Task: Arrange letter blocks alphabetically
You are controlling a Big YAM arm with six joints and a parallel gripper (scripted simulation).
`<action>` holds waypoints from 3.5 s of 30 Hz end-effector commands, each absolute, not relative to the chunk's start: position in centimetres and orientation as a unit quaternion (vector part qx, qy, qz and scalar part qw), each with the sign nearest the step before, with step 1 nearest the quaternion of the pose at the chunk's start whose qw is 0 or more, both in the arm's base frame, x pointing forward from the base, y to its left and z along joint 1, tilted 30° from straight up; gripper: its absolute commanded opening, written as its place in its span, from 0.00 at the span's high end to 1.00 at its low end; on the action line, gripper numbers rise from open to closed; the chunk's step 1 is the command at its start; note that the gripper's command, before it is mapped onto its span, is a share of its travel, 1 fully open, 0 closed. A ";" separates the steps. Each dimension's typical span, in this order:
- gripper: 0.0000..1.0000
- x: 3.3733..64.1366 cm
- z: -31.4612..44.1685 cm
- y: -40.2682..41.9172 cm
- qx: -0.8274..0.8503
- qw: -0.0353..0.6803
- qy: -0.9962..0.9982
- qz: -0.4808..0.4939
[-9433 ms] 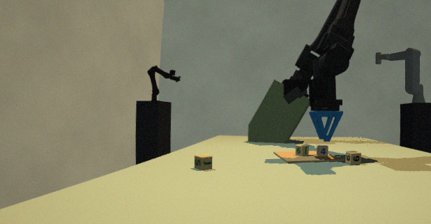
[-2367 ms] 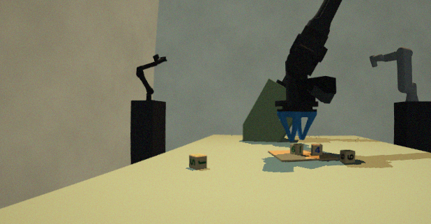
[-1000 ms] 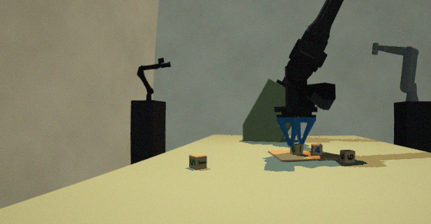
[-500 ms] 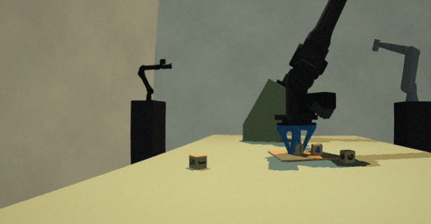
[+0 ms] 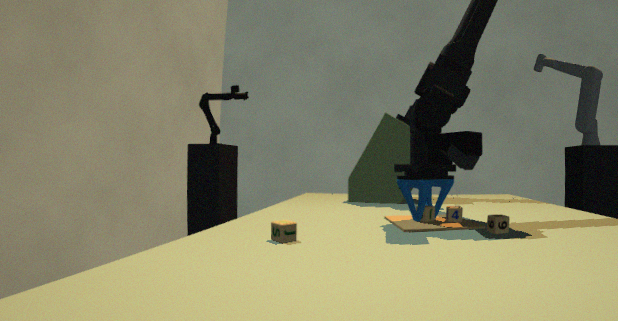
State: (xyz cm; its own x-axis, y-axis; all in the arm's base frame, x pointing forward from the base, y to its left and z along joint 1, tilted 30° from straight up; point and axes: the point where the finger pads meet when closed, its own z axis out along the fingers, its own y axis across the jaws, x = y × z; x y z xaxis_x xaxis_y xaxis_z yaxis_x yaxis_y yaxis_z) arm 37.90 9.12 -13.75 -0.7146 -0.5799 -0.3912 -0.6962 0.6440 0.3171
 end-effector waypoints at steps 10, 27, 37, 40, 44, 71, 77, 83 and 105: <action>0.59 39.3 -12.7 9.3 -0.356 0.145 0.896 0.221; 0.78 39.3 -12.7 9.3 -0.357 0.145 0.896 0.221; 0.78 39.3 -12.7 9.3 -0.357 0.145 0.896 0.221; 0.78 39.3 -12.7 9.3 -0.357 0.145 0.896 0.221; 0.78 39.3 -12.7 9.3 -0.357 0.145 0.896 0.221; 0.78 39.6 -4.8 4.0 -0.356 0.154 0.896 0.215; 0.78 37.7 -5.2 3.5 -0.350 0.131 0.899 0.227; 0.78 38.5 -3.8 3.2 -0.355 0.148 0.897 0.216; 0.78 39.6 -3.1 4.5 -0.667 0.217 0.698 0.147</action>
